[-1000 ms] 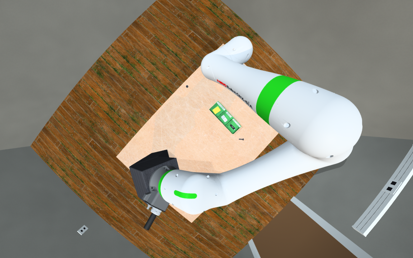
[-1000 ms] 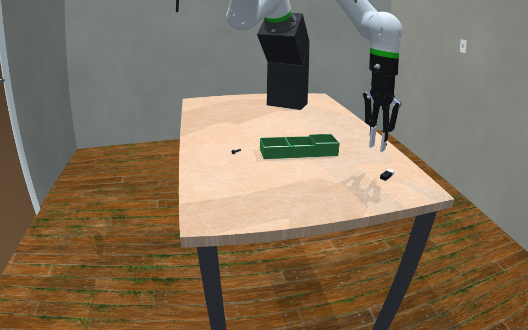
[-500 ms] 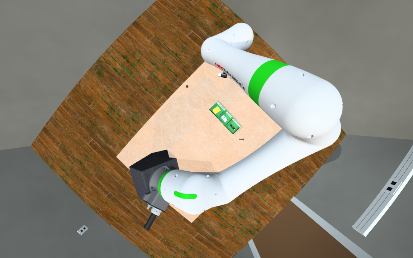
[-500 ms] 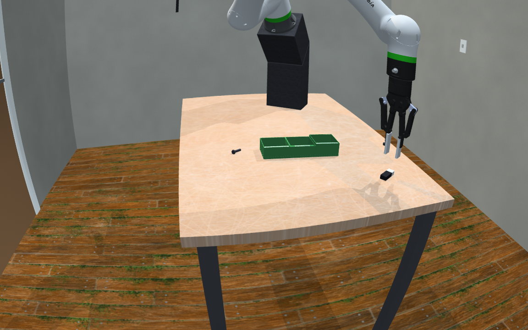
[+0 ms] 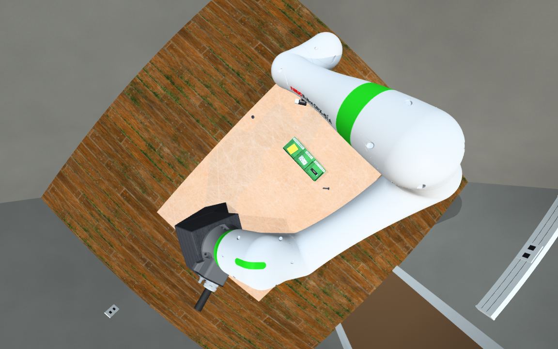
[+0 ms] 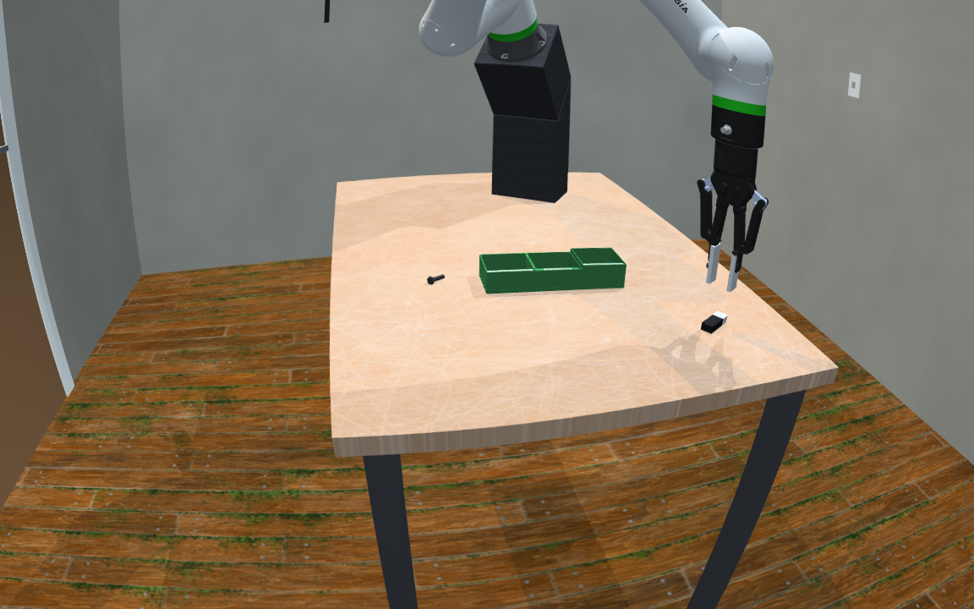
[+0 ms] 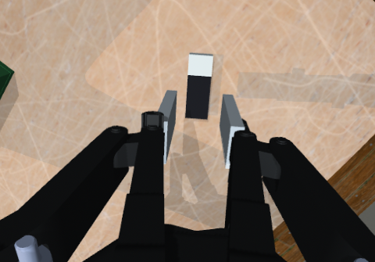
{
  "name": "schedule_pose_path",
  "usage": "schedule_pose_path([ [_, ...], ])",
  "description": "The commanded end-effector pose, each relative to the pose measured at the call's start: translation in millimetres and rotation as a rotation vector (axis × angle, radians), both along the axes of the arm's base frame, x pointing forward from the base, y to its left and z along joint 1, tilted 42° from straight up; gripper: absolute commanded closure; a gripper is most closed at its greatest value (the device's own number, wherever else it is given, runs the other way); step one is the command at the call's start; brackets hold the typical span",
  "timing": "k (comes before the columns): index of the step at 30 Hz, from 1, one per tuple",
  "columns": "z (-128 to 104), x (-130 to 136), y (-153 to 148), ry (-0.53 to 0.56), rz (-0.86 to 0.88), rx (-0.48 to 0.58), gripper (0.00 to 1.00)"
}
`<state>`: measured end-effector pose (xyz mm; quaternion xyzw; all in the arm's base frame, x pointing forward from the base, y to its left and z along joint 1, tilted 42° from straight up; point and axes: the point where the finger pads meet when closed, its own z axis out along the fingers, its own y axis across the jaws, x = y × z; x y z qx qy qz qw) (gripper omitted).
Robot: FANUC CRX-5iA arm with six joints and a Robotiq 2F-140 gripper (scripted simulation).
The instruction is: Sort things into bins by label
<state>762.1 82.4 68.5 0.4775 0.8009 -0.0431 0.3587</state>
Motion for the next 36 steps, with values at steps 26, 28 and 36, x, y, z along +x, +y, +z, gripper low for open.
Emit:
schedule_pose_path([
  [26, -6.0, 3.6, -3.5, 0.0, 0.0, 0.0, 0.69],
  [28, -11.9, 7.9, -6.8, 0.0, 0.0, 0.0, 0.69],
  [36, -29.6, 20.8, -16.6, 0.0, 0.0, 0.0, 0.69],
])
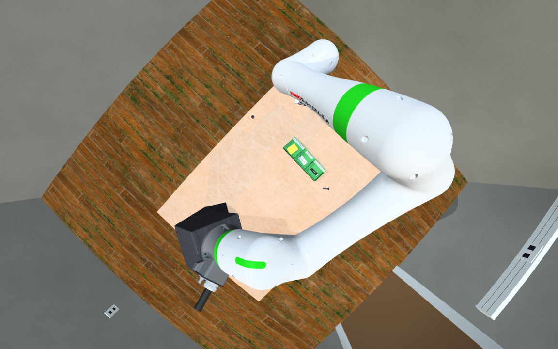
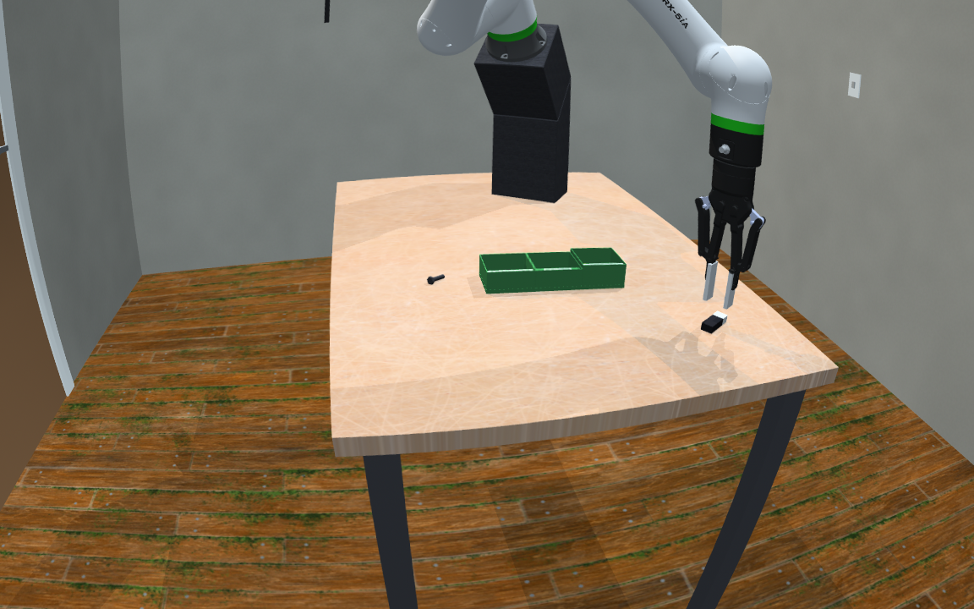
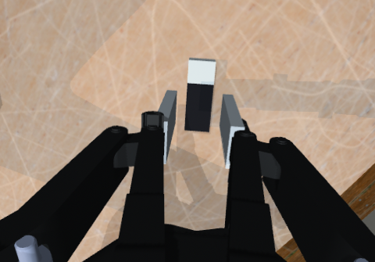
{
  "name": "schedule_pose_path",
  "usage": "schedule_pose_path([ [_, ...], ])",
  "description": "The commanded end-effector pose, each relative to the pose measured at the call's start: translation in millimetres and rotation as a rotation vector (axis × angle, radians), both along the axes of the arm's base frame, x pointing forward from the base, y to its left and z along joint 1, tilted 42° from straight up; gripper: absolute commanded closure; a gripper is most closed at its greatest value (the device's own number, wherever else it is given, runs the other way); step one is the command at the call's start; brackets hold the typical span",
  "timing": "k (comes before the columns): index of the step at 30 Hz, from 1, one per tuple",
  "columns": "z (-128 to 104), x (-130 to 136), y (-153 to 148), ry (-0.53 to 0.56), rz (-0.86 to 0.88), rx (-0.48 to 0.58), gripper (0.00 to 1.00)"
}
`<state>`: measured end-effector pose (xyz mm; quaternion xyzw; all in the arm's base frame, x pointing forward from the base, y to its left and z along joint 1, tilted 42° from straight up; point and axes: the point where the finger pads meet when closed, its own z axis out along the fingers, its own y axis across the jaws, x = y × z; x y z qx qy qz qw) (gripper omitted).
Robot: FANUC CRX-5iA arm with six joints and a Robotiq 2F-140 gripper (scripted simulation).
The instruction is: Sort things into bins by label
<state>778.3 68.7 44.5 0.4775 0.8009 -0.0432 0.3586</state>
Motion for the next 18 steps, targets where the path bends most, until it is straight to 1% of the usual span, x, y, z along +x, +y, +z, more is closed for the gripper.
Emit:
schedule_pose_path([
  [1, -8.6, 6.7, -4.6, -0.001, 0.0, 0.0, 0.69],
  [5, -20.4, 15.3, -11.1, -0.001, 0.0, 0.0, 0.69],
  [18, -29.1, 21.5, -16.0, -0.001, 0.0, 0.0, 0.69],
])
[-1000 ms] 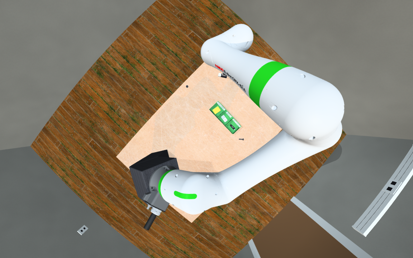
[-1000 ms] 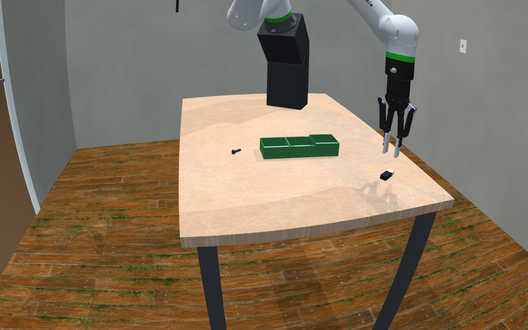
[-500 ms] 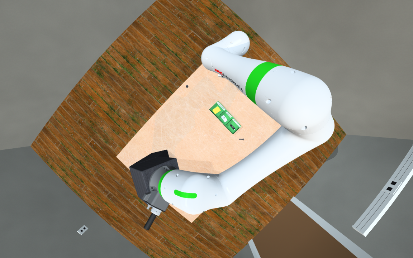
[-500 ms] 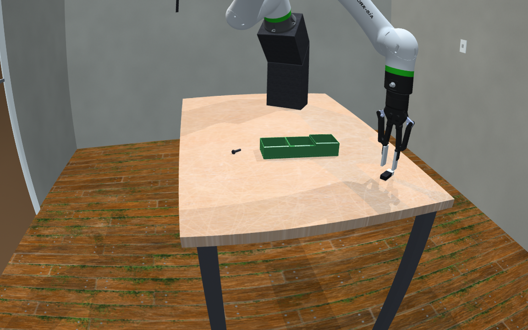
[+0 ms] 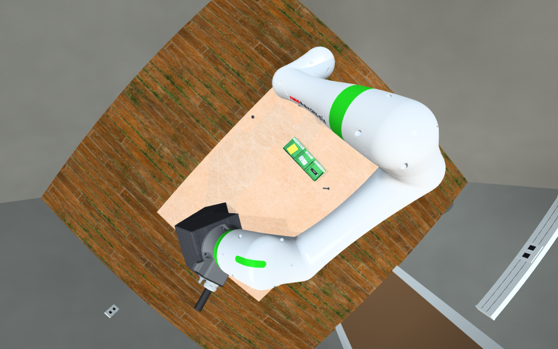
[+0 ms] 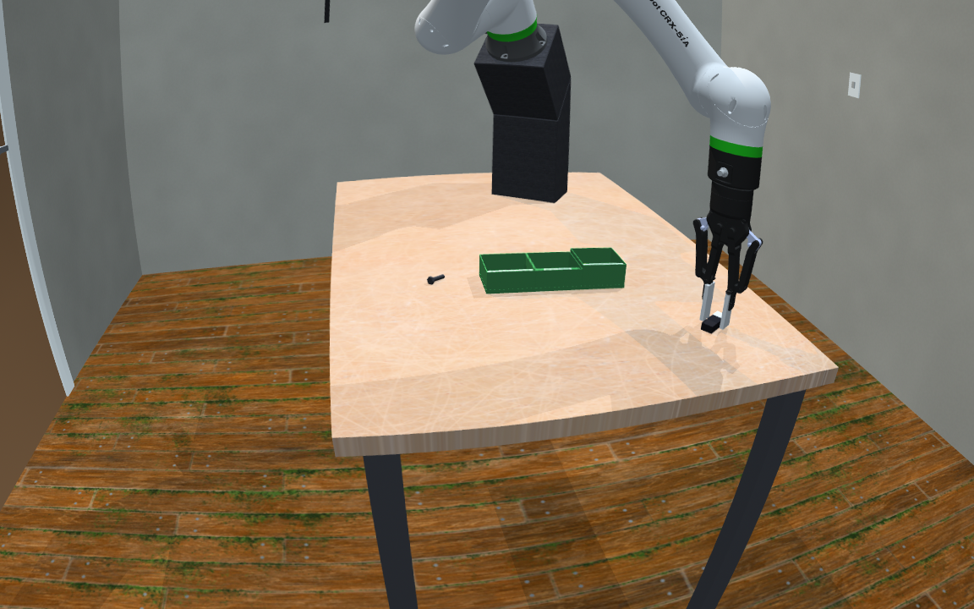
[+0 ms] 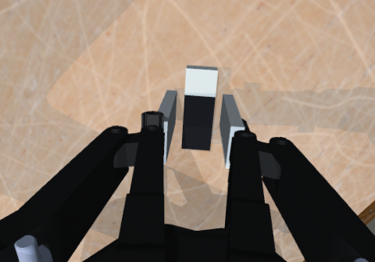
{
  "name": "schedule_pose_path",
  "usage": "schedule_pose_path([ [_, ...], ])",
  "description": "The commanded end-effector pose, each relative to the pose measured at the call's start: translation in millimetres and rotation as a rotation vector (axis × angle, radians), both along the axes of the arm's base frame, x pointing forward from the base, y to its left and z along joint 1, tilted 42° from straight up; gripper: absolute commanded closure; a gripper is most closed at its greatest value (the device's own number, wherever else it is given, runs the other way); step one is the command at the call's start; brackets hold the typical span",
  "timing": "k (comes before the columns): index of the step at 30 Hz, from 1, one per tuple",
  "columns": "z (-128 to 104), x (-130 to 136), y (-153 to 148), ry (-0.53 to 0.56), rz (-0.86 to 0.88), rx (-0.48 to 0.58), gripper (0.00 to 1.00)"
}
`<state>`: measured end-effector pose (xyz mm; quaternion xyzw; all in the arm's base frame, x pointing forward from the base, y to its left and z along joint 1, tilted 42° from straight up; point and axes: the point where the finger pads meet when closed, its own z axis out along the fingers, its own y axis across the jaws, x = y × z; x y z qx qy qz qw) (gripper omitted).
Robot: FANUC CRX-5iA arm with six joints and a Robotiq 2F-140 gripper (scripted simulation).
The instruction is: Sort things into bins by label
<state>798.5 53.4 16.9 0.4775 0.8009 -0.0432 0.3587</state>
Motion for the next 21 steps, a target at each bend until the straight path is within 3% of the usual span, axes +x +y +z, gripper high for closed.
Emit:
schedule_pose_path([
  [1, -2.5, 2.0, -1.2, 0.0, 0.0, 0.0, 0.69],
  [13, -2.5, 1.9, -1.3, 0.0, 0.0, 0.0, 0.69],
  [14, -2.5, 1.9, -1.3, 0.0, 0.0, 0.0, 0.8],
  [21, -2.5, 1.9, -1.3, 0.0, 0.0, 0.0, 0.8],
])
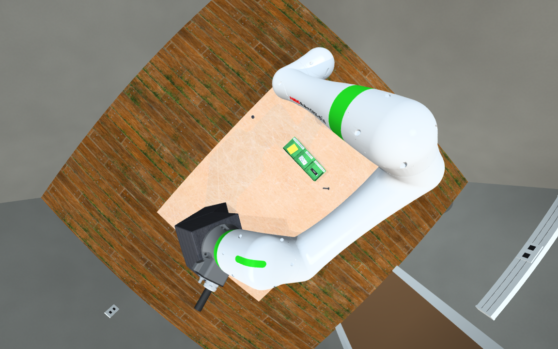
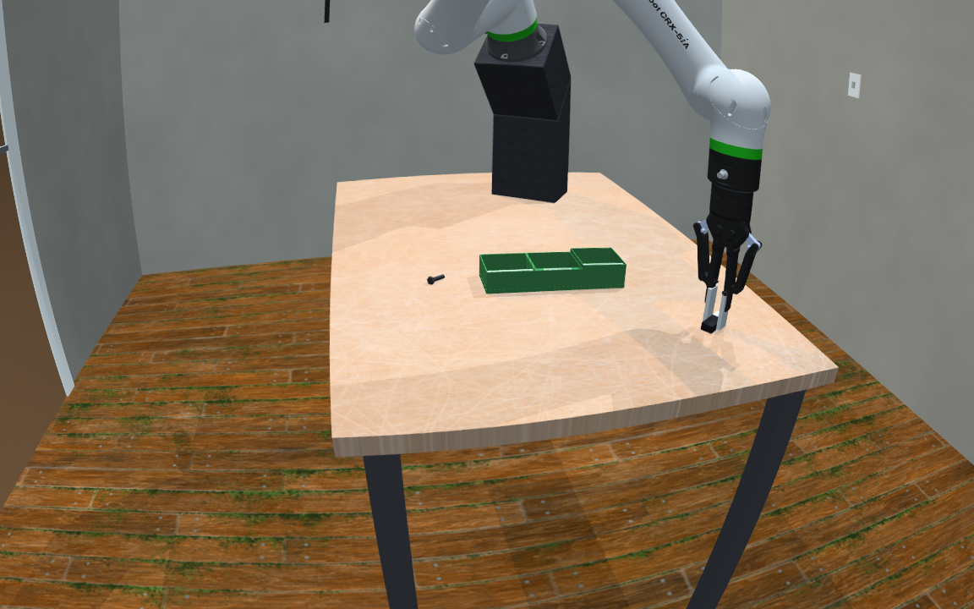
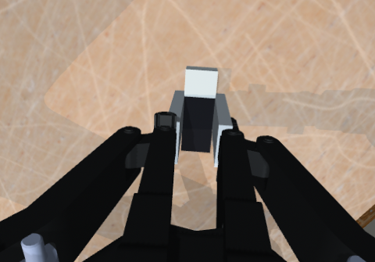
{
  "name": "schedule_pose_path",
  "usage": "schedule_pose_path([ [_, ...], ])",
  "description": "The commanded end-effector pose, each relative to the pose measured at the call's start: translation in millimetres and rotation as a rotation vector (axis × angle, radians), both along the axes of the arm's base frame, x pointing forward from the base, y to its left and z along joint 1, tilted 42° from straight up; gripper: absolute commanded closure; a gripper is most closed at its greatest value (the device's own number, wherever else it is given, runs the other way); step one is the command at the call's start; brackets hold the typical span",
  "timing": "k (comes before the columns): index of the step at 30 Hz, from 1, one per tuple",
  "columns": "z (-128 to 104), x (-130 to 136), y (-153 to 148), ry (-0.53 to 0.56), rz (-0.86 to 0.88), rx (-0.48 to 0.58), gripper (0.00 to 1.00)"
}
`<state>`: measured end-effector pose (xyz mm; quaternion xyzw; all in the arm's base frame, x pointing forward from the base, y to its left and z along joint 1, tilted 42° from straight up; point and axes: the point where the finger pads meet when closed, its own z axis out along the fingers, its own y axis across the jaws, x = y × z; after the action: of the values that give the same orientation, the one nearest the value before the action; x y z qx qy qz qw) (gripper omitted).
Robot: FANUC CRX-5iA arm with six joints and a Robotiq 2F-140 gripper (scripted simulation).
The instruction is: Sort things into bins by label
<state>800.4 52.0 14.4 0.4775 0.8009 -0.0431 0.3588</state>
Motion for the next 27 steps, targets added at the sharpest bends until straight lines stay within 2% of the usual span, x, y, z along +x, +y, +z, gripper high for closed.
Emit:
schedule_pose_path([
  [1, 0.0, 0.0, 0.1, 0.0, 0.0, 0.0, 0.8],
  [22, 0.0, 0.0, 0.1, 0.0, 0.0, 0.0, 0.8],
  [27, 7.4, -5.3, 4.3, 0.0, 0.0, 0.0, 0.8],
])
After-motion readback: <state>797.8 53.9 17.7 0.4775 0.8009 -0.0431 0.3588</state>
